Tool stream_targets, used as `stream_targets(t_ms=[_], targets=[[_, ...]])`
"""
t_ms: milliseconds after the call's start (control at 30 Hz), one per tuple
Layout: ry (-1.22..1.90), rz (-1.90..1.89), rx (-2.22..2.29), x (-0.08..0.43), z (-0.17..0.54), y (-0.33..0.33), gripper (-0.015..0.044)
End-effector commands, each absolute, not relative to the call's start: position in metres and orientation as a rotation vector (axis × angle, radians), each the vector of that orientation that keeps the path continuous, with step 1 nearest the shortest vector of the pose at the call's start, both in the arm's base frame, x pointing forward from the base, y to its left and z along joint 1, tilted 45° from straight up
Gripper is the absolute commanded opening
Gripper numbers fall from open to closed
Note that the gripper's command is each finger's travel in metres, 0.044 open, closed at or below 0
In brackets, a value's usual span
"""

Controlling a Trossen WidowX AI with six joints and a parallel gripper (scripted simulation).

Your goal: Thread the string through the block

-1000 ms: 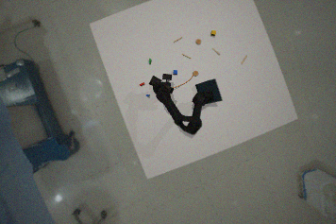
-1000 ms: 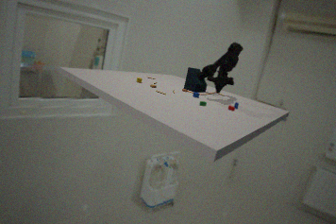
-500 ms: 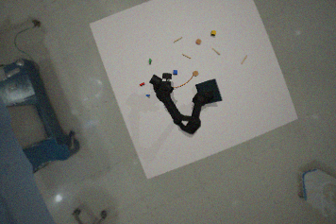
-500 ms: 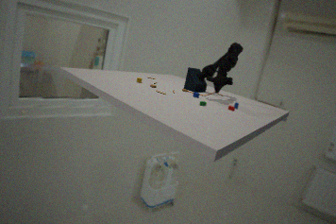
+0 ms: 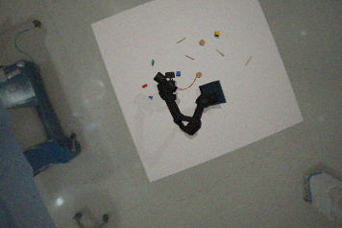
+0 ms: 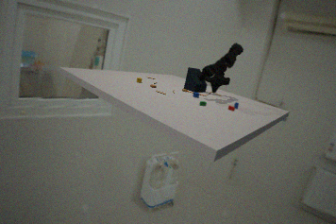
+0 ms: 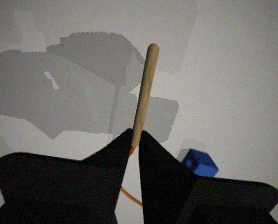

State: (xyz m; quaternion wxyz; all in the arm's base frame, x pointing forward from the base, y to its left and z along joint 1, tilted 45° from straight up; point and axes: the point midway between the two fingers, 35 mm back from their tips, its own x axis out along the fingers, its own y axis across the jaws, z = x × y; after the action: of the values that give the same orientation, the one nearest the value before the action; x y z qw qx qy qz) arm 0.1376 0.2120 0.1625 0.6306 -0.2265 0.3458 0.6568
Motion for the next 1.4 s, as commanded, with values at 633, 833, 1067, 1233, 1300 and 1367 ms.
stream_targets(t_ms=[633, 833, 1067, 1233, 1300, 1367], targets=[[0.668, 1.638, -0.7, 0.155, 0.143, 0.2, 0.0], [0.633, 1.667, -0.738, 0.16, 0.138, 0.196, 0.0], [0.577, 1.707, -0.785, 0.166, 0.132, 0.191, 0.0], [0.533, 1.74, -0.822, 0.17, 0.128, 0.187, 0.0], [0.513, 1.756, -0.838, 0.171, 0.126, 0.186, 0.0], [0.492, 1.771, -0.855, 0.173, 0.124, 0.184, 0.0]])
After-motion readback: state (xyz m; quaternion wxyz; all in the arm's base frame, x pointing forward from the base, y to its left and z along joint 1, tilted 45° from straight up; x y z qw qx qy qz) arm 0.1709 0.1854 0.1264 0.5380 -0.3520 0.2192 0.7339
